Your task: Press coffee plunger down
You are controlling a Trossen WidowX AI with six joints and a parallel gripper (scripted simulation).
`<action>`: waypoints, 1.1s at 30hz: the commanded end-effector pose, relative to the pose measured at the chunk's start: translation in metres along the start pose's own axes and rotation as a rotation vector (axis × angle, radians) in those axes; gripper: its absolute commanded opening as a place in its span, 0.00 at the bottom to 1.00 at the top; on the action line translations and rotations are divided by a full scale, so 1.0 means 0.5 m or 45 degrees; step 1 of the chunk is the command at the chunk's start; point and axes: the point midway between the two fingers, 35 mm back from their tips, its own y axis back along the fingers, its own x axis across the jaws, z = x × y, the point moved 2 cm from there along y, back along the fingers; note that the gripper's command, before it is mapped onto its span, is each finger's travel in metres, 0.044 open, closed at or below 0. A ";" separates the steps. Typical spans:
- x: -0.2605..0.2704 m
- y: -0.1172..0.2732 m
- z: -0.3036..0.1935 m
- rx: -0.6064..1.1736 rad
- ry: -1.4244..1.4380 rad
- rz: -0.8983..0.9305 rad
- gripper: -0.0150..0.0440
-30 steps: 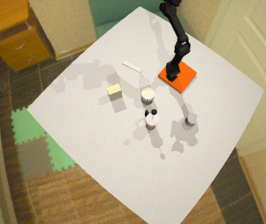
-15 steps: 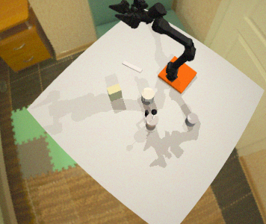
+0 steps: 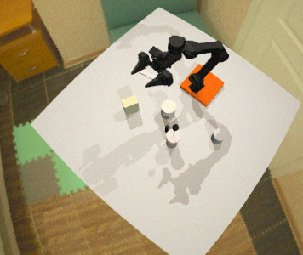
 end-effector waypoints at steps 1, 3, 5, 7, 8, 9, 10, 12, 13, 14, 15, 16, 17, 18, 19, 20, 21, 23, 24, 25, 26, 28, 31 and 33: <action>0.080 0.011 -0.101 0.215 0.080 0.123 1.00; 0.120 0.025 -0.153 0.326 0.137 0.198 1.00; 0.153 0.043 -0.198 0.421 0.196 0.268 1.00; 0.185 0.065 -0.242 0.512 0.264 0.343 1.00; 0.200 0.079 -0.263 0.557 0.301 0.382 1.00; 0.215 0.097 -0.284 0.600 0.340 0.428 1.00; 0.226 0.113 -0.302 0.635 0.375 0.467 1.00; 0.235 0.126 -0.314 0.661 0.402 0.496 1.00; 0.236 0.125 -0.314 0.662 0.404 0.498 1.00; 0.235 0.125 -0.317 0.662 0.404 0.498 1.00; 0.234 0.124 -0.323 0.662 0.404 0.498 1.00; 0.233 0.123 -0.331 0.662 0.404 0.499 1.00; 0.231 0.122 -0.342 0.662 0.404 0.499 1.00; 0.228 0.121 -0.355 0.662 0.404 0.499 1.00; 0.225 0.120 -0.370 0.662 0.404 0.499 1.00; 0.222 0.119 -0.387 0.662 0.404 0.500 1.00; 0.218 0.118 -0.406 0.662 0.404 0.500 1.00; 0.214 0.116 -0.432 0.662 0.405 0.501 1.00; 0.214 0.116 -0.434 0.662 0.405 0.502 1.00; 0.215 0.116 -0.433 0.662 0.405 0.503 1.00; 0.215 0.116 -0.431 0.662 0.405 0.503 1.00; 0.216 0.114 -0.432 0.662 0.405 0.503 1.00; 0.218 0.109 -0.435 0.661 0.405 0.503 1.00; 0.219 0.104 -0.438 0.661 0.405 0.503 1.00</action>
